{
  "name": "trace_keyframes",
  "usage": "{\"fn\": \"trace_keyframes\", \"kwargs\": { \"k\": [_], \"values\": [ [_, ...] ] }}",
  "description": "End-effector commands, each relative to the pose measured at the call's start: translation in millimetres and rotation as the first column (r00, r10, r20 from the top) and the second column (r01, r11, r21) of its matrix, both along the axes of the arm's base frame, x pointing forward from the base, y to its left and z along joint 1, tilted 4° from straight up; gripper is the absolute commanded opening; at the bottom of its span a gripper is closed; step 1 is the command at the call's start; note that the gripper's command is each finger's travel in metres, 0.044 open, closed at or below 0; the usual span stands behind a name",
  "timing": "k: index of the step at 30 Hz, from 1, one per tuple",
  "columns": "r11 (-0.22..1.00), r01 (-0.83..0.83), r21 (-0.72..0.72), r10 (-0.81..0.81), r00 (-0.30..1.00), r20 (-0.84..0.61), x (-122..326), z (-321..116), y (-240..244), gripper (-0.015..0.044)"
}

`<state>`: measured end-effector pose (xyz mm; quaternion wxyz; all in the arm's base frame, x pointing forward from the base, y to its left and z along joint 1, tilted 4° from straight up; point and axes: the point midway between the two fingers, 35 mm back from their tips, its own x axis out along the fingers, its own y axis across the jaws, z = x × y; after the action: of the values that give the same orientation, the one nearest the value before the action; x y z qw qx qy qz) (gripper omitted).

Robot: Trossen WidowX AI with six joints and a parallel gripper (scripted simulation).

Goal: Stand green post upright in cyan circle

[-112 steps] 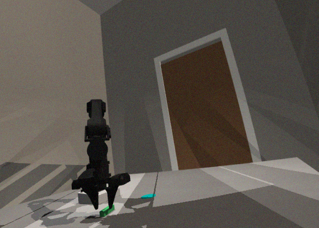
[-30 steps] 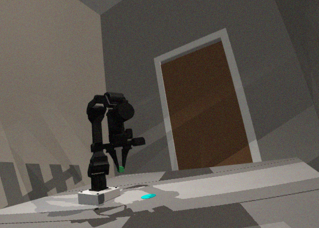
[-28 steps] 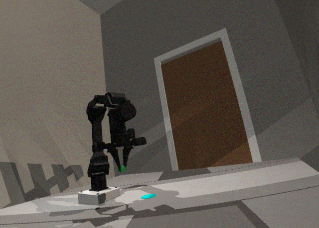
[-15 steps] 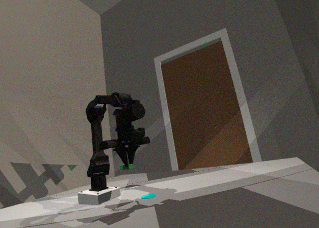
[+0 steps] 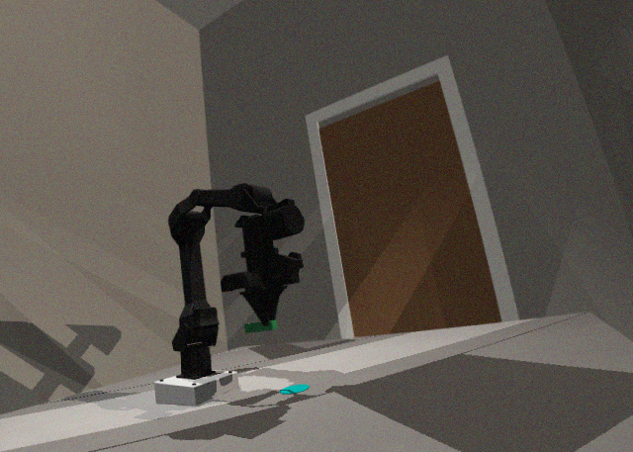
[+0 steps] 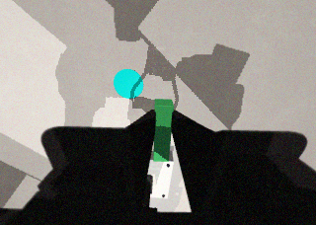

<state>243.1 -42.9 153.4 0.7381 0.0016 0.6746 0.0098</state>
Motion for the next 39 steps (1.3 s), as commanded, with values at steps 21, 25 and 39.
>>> {"fn": "trace_keyframes", "kwargs": {
  "k": [21, 25, 39],
  "values": [
    [0.825, -0.563, -0.051, 0.564, 0.826, -0.005, -3.2, 7.3, 53.1, 0.0023],
    [0.768, -0.637, -0.058, 0.638, 0.770, -0.008, -4.7, 8.4, 61.2, 0.0023],
    [0.764, -0.644, -0.038, 0.645, 0.763, 0.043, -1.9, 3.8, 64.9, 0.0023]
  ]
}}
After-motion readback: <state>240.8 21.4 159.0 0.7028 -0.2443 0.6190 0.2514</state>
